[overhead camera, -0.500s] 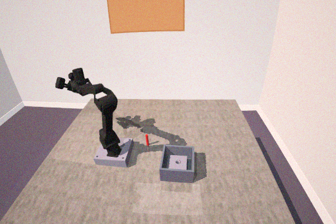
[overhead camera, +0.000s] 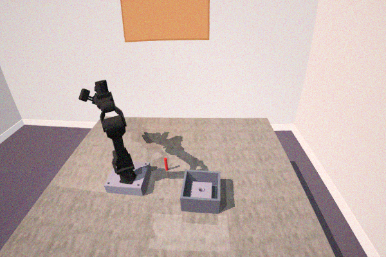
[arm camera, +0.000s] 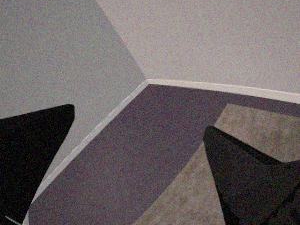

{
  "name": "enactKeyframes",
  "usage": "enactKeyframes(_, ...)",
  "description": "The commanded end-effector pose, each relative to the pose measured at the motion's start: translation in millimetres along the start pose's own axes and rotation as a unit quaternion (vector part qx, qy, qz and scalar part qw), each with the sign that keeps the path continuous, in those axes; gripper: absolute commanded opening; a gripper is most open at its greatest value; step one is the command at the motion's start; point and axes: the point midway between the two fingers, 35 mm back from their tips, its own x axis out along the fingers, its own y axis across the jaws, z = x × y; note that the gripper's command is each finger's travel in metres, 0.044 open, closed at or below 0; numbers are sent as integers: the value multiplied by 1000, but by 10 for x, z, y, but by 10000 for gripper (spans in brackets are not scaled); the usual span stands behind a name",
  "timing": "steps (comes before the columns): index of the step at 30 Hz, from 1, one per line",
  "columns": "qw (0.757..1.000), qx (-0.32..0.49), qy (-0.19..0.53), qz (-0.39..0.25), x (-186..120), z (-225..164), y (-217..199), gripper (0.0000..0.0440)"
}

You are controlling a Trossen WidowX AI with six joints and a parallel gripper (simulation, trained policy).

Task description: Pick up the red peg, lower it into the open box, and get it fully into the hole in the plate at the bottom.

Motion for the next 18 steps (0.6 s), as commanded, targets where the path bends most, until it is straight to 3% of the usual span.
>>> enactKeyframes(1, 997, 23, -15, -65, -126, 101, -408, 440)
enactKeyframes(9, 978, 80, -49, -187, -504, 275, -1138, 440)
enactKeyframes(18, 933, 158, -95, -308, -1088, 395, -1791, 440)
